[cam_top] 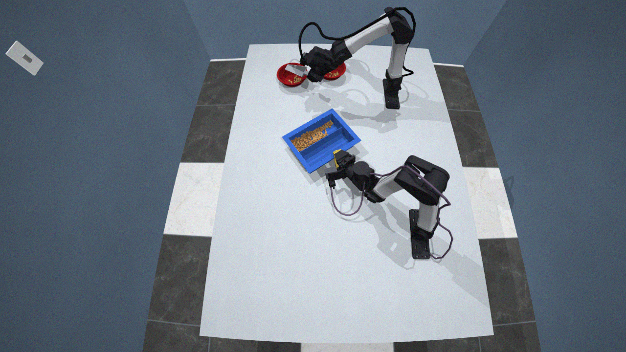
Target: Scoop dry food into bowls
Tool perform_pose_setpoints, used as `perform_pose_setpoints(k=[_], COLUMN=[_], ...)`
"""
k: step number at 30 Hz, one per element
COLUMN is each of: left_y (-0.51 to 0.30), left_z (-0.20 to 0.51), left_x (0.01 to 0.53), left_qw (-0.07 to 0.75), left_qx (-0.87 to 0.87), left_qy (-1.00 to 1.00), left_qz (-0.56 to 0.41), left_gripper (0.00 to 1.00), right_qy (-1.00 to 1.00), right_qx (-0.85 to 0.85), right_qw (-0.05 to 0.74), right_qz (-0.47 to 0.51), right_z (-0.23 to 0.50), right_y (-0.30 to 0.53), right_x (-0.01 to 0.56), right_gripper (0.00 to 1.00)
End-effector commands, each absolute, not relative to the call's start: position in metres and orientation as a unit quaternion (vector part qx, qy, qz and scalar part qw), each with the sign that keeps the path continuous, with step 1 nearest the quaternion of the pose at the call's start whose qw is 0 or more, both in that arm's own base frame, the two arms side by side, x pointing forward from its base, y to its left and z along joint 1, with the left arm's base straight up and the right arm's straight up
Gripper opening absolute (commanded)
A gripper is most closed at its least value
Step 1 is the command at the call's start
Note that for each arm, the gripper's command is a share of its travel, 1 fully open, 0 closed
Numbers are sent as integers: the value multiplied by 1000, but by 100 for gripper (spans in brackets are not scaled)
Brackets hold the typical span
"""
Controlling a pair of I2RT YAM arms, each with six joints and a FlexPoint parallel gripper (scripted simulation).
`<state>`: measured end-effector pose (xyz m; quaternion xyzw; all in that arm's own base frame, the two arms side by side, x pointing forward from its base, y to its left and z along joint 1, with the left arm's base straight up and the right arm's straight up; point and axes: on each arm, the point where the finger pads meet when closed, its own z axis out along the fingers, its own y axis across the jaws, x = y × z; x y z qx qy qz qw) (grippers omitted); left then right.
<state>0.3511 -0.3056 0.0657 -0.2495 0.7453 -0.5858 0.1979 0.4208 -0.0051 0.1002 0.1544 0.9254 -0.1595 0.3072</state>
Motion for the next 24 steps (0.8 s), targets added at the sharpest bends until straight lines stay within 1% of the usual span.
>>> perform_pose_setpoints(k=[1,3,8,10,11,13,19,20,24], left_y=[-306,-306,-303,-305,-298,-295,-286,-288,-279], left_z=[52,57,43,47,71,77,79,70,81], left_x=[347,350,344,346,346,344,338,339,332], left_qw=[196,199,188,191,201,206,207,199,206], left_qx=[-249,-249,-255,-253,-246,-241,-242,-246,-242], left_qy=[753,751,762,759,746,741,741,748,742], left_qz=[-576,-578,-565,-569,-584,-592,-591,-583,-591], left_gripper=[28,28,28,28,28,28,28,28,28], right_qy=[914,914,914,914,914,914,914,914,914], right_qx=[162,162,162,162,162,162,162,162,162], right_qw=[338,338,338,338,338,338,338,338,338], right_qz=[-157,-157,-157,-157,-157,-157,-157,-157,-157], right_z=[119,119,119,119,119,119,119,119,119], right_y=[-7,-7,-7,-7,-7,-7,-7,-7,-7], right_x=[430,430,430,430,430,430,430,430,430], right_gripper=[0,0,0,0,0,0,0,0,0])
